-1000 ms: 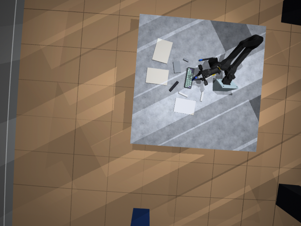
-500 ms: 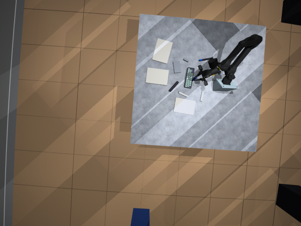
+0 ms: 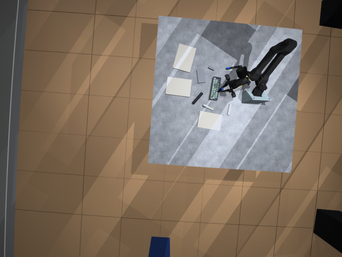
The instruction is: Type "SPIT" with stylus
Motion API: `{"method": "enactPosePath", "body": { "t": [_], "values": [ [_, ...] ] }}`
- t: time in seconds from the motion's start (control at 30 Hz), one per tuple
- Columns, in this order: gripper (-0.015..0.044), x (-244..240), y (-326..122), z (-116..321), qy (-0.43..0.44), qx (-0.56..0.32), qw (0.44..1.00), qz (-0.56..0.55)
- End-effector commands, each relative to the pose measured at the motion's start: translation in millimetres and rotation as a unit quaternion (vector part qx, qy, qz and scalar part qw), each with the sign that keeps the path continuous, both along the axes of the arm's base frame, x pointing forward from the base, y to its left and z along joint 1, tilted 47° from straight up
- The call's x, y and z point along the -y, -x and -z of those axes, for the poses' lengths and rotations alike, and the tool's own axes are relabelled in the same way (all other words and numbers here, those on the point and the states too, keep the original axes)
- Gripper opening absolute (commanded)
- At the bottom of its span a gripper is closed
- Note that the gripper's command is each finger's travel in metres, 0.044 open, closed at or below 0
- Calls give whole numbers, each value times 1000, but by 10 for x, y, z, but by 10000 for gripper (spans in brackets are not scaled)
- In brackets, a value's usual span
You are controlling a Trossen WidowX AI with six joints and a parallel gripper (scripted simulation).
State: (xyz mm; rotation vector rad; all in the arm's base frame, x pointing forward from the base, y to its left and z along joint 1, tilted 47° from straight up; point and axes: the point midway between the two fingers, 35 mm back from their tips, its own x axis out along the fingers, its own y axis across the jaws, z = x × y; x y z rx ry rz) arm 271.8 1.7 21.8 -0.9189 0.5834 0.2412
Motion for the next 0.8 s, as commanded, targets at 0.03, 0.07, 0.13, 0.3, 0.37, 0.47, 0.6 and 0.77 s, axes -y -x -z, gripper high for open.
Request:
{"method": "enactPosePath", "body": {
  "t": [0.03, 0.07, 0.13, 0.3, 0.37, 0.47, 0.6, 0.77],
  "values": [
    [81, 15, 17, 37, 1, -3, 1000, -2],
    [81, 19, 17, 40, 1, -3, 1000, -2],
    [81, 26, 17, 47, 1, -3, 1000, -2],
    [81, 45, 15, 65, 1, -3, 1000, -2],
    [81, 46, 15, 67, 1, -3, 1000, -2],
    [81, 53, 14, 73, 1, -3, 1000, -2],
    [81, 67, 13, 87, 1, -3, 1000, -2],
    [81, 83, 12, 102, 1, -3, 1000, -2]
  ]
}}
